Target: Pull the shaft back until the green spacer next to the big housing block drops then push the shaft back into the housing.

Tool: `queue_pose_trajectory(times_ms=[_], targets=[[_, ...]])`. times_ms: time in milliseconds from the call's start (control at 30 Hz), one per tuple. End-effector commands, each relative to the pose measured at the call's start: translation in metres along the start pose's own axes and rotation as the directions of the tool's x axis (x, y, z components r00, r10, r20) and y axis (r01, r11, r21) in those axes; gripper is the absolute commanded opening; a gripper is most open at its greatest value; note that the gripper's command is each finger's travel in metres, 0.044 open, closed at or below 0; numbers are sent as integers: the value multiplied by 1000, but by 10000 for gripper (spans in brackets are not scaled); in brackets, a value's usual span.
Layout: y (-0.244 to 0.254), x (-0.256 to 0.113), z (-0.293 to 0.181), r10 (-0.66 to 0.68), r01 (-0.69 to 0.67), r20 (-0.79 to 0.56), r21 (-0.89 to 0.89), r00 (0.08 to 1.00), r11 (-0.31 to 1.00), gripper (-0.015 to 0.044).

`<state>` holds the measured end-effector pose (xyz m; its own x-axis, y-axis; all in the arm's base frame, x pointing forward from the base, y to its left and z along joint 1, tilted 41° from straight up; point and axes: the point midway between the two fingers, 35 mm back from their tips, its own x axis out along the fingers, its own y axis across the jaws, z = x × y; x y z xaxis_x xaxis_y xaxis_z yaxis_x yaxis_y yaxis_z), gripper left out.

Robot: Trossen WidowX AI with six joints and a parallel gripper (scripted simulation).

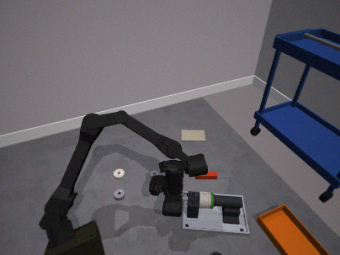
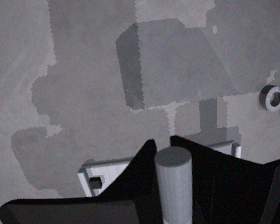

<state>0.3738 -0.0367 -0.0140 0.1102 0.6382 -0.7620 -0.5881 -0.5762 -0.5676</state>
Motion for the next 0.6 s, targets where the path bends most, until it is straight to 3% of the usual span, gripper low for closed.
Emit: queue_pose_trajectory(times_ms=[0,567], targets=[[0,0,2,-2,2,3,2,1000,1000,0],[0,0,4,-2,2,3,2,1000,1000,0]])
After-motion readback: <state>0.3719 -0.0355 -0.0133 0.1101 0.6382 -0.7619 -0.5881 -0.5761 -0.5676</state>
